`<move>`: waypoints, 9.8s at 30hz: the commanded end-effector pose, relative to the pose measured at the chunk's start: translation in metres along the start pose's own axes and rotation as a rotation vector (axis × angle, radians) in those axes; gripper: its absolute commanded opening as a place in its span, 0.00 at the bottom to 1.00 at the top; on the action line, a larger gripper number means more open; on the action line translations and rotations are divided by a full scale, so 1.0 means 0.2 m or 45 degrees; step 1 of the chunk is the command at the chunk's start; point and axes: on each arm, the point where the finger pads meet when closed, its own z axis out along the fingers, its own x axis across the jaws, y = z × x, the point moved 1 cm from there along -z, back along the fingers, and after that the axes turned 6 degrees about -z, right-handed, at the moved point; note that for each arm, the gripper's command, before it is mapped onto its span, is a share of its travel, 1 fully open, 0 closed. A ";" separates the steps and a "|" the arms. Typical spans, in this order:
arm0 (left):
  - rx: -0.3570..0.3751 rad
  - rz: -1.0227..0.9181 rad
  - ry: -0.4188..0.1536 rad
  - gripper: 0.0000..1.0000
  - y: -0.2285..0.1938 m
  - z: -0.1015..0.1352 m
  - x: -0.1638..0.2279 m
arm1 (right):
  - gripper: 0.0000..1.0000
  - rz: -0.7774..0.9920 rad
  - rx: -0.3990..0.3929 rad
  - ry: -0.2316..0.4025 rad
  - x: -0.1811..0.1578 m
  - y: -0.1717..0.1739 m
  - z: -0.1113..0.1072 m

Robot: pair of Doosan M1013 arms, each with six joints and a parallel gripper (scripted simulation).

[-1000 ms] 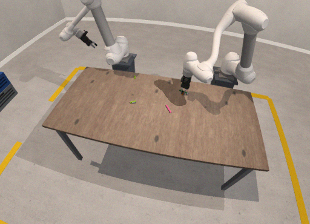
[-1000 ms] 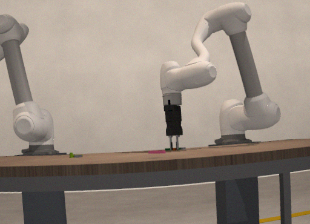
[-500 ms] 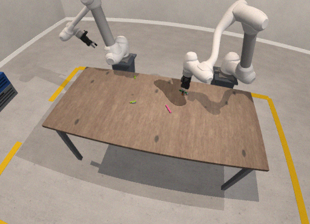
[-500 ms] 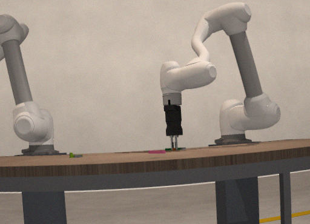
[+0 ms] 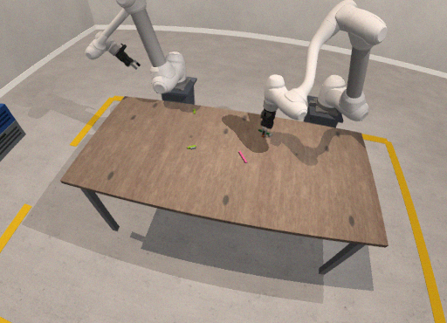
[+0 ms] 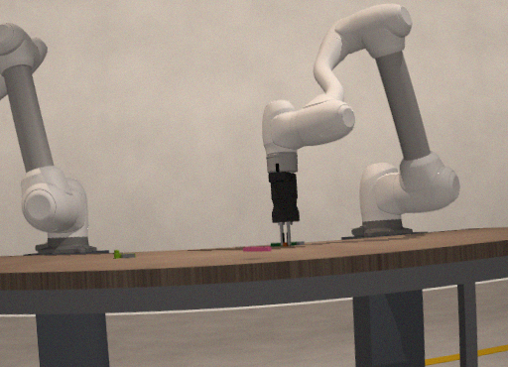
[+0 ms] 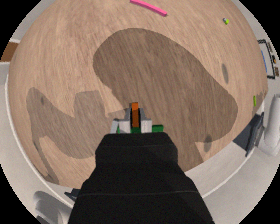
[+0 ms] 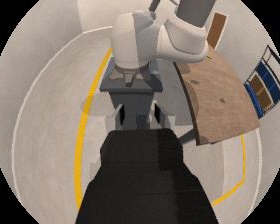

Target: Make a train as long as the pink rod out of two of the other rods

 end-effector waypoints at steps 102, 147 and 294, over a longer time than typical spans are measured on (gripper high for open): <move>0.002 0.446 0.000 0.24 0.66 -0.07 -0.62 | 1.00 0.000 -0.001 0.000 0.00 0.00 0.00; 0.002 0.446 0.000 0.24 0.66 -0.06 -0.62 | 1.00 0.000 -0.001 0.000 0.00 0.00 0.00; 0.002 0.260 0.000 1.00 0.35 -0.56 -0.19 | 1.00 0.000 -0.001 0.000 0.00 0.00 0.00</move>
